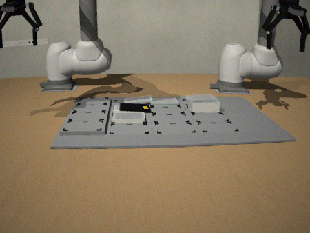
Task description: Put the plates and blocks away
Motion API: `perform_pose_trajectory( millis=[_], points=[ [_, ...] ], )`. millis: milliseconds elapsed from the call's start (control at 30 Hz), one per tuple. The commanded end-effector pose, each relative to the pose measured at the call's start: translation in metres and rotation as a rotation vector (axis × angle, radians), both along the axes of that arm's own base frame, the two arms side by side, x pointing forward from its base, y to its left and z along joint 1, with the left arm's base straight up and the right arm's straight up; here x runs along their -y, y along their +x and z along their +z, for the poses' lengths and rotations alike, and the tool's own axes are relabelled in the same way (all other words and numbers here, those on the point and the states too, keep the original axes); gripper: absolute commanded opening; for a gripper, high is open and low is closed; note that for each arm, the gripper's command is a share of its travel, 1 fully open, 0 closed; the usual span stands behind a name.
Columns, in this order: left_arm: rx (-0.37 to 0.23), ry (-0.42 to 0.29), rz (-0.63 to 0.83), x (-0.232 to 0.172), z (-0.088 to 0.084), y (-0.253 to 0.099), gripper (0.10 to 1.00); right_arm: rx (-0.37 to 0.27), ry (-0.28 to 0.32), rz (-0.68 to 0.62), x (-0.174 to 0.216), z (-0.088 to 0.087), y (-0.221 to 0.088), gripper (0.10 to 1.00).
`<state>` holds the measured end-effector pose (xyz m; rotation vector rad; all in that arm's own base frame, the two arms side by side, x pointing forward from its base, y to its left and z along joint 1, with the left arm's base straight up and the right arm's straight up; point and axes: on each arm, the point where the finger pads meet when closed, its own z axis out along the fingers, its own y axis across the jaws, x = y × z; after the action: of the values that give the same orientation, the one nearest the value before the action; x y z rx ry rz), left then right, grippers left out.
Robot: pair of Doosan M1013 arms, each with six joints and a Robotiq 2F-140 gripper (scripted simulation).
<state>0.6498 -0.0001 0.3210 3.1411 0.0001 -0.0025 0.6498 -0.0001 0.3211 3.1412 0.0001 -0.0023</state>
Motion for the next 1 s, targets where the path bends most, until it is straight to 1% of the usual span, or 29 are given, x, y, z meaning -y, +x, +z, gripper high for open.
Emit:
perform_pose_trajectory(
  millis=[0,533,567,633,900,967],
  points=[
    [0.002,0.0,0.0,0.0,0.001,0.0,1.0,0.001,0.0,0.0,0.0,0.001,0.0,1.0],
    [0.002,0.0,0.0,0.0,0.001,0.0,1.0,0.001,0.0,0.0,0.0,0.001,0.0,1.0],
    [0.003,0.001,0.0,0.0,0.002,0.001,0.698,0.002,0.001,-0.033,0.005,0.001,0.0,1.0],
    [0.003,0.001,0.0,0.0,0.002,0.001,0.698,0.003,0.001,-0.087,0.015,0.001,0.0,1.0],
    [0.003,0.001,0.0,0.0,0.002,0.001,0.698,0.003,0.001,-0.087,0.055,0.002,-0.002,1.0],
    [0.003,0.001,0.0,0.0,0.002,0.001,0.698,0.003,0.001,-0.154,0.065,0.002,-0.003,1.0]
  ],
)
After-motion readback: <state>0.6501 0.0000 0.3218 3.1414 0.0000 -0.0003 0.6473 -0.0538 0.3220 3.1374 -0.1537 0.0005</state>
